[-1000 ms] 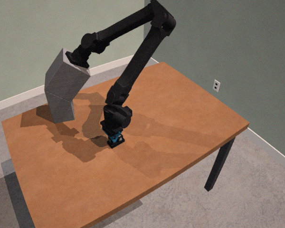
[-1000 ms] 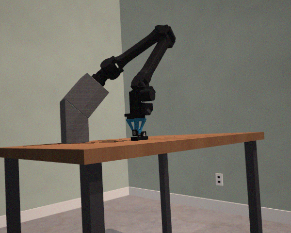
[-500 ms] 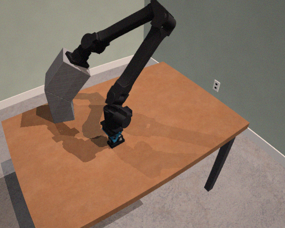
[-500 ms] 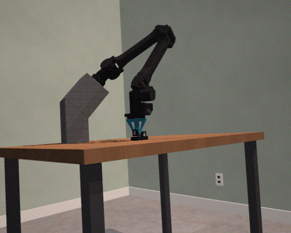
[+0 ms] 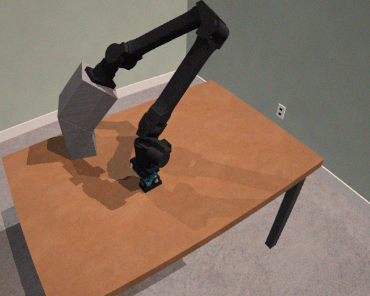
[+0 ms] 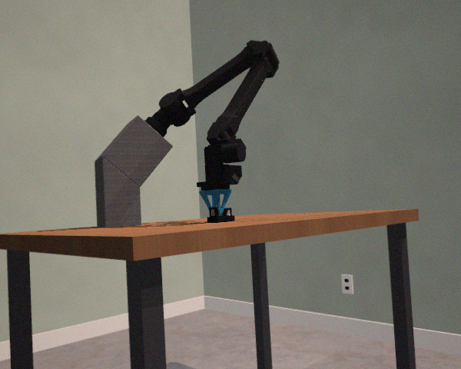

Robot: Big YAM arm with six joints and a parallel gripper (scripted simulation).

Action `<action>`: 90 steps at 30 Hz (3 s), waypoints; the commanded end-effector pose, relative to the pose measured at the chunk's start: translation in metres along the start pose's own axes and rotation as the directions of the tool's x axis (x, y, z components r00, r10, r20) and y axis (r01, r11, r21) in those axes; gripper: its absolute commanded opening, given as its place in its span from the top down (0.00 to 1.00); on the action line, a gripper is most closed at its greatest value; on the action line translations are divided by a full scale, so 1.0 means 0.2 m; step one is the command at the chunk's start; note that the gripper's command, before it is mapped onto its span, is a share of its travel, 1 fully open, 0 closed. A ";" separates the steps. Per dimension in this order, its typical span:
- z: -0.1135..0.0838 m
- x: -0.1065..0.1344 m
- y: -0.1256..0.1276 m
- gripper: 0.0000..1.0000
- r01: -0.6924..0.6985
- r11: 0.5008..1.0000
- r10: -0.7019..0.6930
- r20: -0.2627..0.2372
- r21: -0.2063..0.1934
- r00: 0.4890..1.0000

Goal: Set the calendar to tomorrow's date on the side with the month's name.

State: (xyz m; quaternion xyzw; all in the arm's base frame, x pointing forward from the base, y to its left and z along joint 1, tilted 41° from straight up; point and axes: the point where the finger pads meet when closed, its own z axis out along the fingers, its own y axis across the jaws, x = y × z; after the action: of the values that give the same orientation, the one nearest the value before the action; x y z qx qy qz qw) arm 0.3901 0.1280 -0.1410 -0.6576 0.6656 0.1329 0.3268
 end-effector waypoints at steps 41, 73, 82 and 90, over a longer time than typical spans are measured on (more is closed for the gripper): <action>0.03 -0.03 -0.01 0.73 0.016 1.000 -0.016 0.005 0.008 1.000; 0.04 -0.03 -0.01 0.73 0.015 1.000 -0.015 0.005 0.007 1.000; 0.04 -0.03 -0.01 0.73 0.015 1.000 -0.015 0.005 0.007 1.000; 0.04 -0.03 -0.01 0.73 0.015 1.000 -0.015 0.005 0.007 1.000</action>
State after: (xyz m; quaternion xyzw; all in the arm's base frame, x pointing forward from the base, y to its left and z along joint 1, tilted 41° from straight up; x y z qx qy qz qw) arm 0.3920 0.1308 -0.1433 -0.6581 0.6648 0.1321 0.3278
